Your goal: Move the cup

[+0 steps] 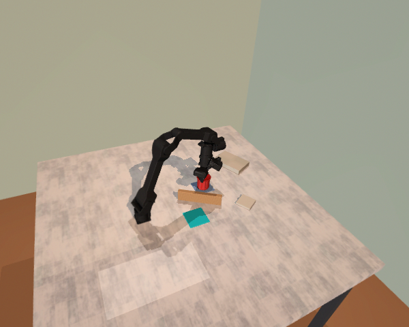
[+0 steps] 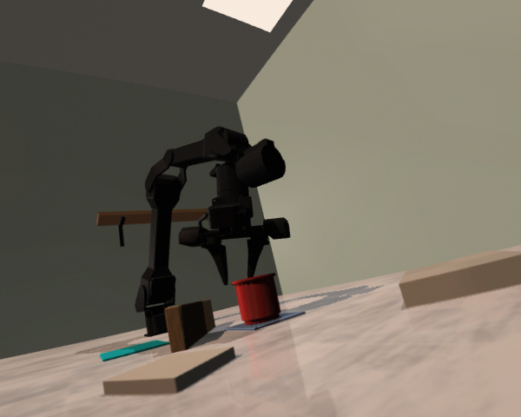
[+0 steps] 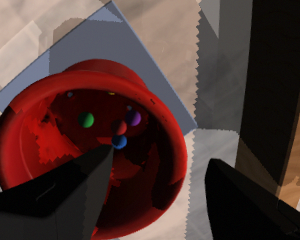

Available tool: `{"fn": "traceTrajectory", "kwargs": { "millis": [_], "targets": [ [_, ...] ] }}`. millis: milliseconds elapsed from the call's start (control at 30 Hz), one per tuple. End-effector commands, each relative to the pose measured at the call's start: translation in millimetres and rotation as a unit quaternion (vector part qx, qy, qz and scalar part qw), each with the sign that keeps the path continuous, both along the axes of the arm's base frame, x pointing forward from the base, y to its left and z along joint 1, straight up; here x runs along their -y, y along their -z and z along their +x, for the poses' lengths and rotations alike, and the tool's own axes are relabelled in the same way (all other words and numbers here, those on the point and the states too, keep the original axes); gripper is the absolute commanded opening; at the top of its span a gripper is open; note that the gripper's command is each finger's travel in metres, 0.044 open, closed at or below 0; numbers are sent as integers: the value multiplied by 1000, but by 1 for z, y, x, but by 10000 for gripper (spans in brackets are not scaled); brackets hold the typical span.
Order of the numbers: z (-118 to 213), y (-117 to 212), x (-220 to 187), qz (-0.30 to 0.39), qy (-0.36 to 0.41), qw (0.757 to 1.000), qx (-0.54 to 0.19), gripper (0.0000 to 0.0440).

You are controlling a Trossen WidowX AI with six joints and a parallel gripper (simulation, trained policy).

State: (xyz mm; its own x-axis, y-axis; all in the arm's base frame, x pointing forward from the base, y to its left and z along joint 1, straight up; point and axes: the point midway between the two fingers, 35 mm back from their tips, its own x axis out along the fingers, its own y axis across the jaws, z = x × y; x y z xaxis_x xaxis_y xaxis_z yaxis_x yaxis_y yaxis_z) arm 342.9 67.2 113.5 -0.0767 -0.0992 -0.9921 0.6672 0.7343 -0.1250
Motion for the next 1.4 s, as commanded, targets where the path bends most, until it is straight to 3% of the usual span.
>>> {"fn": "traceTrajectory", "kwargs": {
  "millis": [0,267,500,567,1367],
  "targets": [
    [-1,16,1,-6,-5,1000,-10,189],
    [-5,48,3,-5,-28,999,-27,190],
    [-7,61,5,-5,-55,998,-30,26],
    [-8,61,6,-7,-60,998,-31,0],
    [-12,25,16,-4,-40,999,-14,0]
  ]
}}
